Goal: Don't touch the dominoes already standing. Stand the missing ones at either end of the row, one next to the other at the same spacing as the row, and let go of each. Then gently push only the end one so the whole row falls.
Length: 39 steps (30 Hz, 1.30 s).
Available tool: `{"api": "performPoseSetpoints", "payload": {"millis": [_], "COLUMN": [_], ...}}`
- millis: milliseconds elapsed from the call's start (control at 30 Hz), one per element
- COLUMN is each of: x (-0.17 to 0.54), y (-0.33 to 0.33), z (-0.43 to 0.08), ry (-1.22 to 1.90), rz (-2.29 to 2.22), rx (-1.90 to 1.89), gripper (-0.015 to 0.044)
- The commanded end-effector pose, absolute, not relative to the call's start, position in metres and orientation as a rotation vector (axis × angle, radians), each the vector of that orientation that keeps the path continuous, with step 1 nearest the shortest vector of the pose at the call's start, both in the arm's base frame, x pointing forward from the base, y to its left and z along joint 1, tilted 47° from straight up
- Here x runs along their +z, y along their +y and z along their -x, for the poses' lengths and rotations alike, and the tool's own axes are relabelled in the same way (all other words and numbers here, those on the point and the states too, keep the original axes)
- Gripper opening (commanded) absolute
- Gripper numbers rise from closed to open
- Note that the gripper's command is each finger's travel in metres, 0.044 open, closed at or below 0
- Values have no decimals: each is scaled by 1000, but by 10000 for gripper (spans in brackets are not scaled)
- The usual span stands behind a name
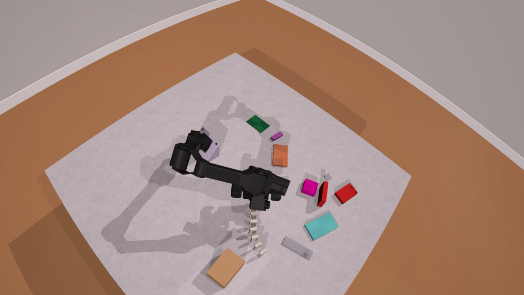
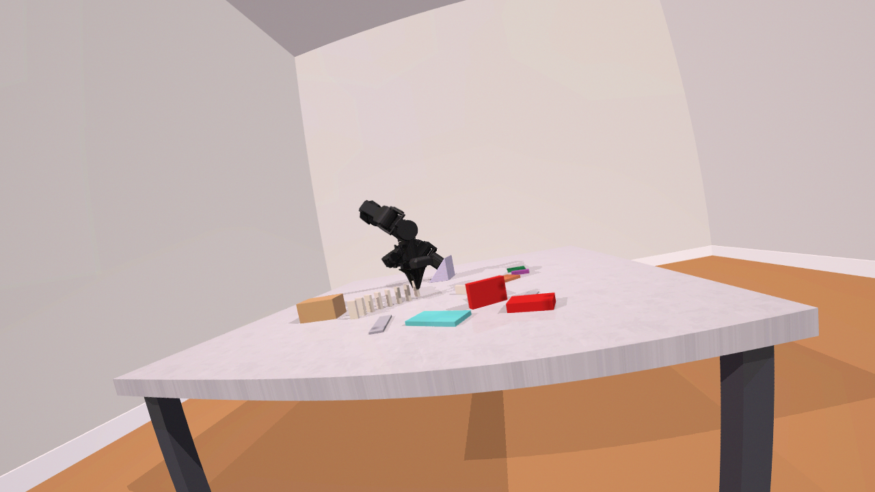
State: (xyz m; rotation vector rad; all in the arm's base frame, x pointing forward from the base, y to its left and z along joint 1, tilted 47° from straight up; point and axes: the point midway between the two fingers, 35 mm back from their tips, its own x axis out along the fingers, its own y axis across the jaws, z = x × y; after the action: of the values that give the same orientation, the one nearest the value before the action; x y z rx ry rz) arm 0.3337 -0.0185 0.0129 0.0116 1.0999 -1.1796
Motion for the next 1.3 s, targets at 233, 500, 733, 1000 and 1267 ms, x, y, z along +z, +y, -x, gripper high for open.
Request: {"api": "performPoseSetpoints", "payload": {"millis": [233,500,733,1000,1267], "x": [13,13,71,99,34], "y": [-19,-19,48,77,96], "z": [-334,-334,-342,-337,-350], "ry": [1099,1099,1118,1116,709], "rz": [-4,-4,30,38,-480], "rx": [-1176,-1176,-1119,-1107,-1444], "gripper": [291,440,440,440,440]}}
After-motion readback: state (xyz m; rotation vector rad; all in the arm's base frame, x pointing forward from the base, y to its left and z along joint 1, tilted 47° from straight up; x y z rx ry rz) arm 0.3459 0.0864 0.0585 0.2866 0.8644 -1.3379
